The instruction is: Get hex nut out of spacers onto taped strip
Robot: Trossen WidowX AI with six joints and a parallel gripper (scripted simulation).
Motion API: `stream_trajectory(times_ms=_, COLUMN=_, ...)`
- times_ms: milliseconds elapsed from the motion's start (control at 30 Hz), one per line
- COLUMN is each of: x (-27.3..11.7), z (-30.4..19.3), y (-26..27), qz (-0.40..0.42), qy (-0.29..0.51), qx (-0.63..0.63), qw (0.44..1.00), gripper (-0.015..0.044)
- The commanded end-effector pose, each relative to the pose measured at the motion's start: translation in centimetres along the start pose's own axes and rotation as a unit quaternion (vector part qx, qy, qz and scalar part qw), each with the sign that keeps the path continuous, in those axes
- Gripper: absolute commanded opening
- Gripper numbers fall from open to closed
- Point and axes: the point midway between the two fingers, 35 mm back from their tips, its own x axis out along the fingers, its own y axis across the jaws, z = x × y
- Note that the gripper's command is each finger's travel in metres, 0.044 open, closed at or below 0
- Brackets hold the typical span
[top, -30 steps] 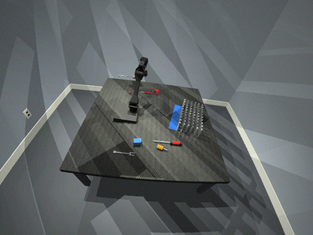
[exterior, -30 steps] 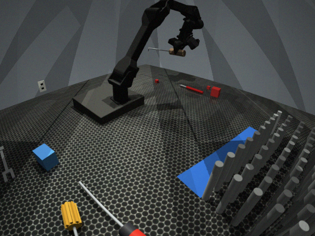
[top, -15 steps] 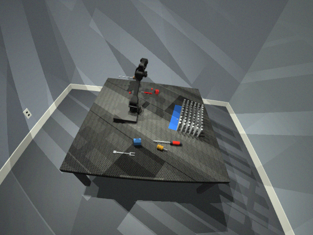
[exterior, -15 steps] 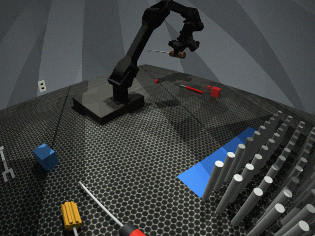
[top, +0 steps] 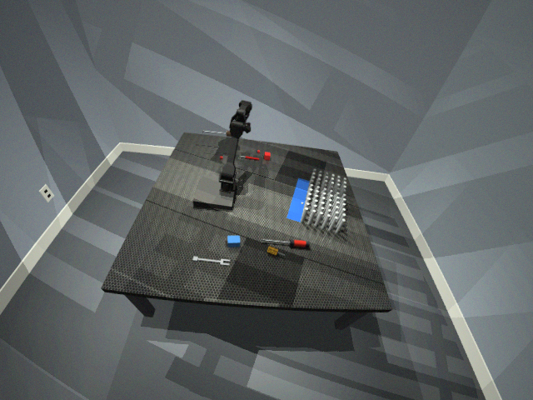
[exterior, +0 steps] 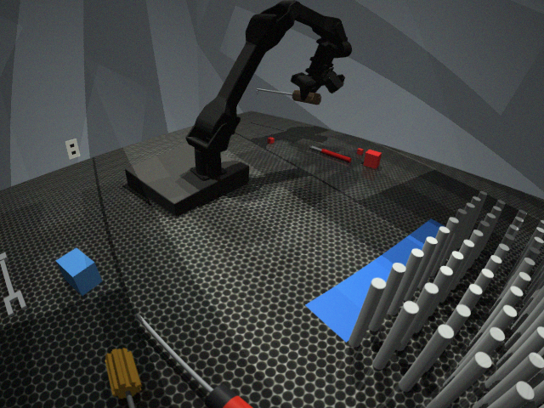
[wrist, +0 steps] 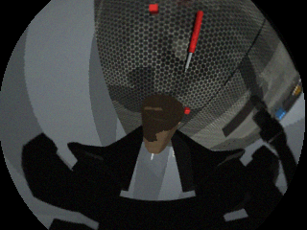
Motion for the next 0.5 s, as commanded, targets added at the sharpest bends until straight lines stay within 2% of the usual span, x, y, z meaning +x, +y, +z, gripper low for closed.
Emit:
stream_trajectory(times_ms=0, x=0.31, z=0.04, y=0.10, qz=0.002, qy=0.004, qx=0.000, qw=1.000, gripper=0.0000)
stream_trajectory(times_ms=467, x=1.30, z=0.48, y=0.11, qz=0.002, qy=0.004, qx=0.000, qw=1.000, gripper=0.0000)
